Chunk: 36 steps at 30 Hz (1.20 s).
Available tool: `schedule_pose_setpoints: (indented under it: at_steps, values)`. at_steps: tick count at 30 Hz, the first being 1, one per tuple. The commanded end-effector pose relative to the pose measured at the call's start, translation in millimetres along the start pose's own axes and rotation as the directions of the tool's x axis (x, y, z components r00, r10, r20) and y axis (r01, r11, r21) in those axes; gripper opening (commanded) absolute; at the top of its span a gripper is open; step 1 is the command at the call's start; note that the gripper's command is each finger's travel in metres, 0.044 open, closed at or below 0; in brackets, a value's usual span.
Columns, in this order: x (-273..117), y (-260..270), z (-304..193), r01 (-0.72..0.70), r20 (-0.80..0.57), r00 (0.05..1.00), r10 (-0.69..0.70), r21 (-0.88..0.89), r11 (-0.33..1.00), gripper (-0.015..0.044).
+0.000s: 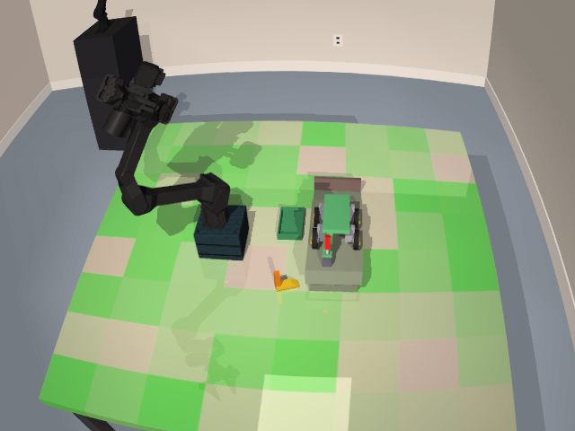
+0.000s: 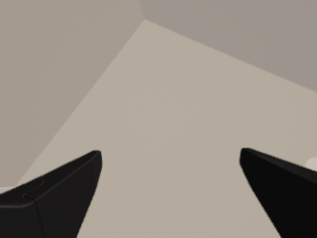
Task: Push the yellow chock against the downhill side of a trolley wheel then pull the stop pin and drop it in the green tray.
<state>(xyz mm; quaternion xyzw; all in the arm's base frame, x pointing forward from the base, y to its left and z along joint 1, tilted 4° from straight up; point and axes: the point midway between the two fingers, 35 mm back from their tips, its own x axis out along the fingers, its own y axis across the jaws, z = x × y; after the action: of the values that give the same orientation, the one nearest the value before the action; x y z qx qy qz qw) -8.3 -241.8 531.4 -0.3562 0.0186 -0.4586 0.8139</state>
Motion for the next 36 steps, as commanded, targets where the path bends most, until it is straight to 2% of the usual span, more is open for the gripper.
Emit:
schedule_pose_setpoints:
  at_steps: [1, 8, 14, 21, 26, 31, 36]
  values:
    - [-0.8, -0.4, 2.0, 0.006, 0.002, 1.0, -0.006, -0.009, 1.0, 0.0374]
    - [-29.1, 5.1, 82.7, 0.21, 0.12, 0.977, -0.179, -0.354, 0.911, 0.019]
    - [-43.7, 47.9, 155.5, 0.344, 0.273, 0.937, -0.217, -0.621, 0.705, 0.019]
    - [-39.5, 135.3, 212.5, 0.413, 0.409, 0.907, -0.1, -0.818, 0.4, 0.019]
    - [-25.5, 198.5, 222.9, 0.407, 0.426, 0.904, 0.03, -0.88, 0.243, 0.019]
    - [-15.1, 237.6, 220.3, 0.393, 0.41, 0.904, 0.121, -0.909, 0.14, 0.019]
    - [8.1, 319.2, 193.9, 0.35, 0.307, 0.895, 0.324, -0.933, -0.084, 0.019]
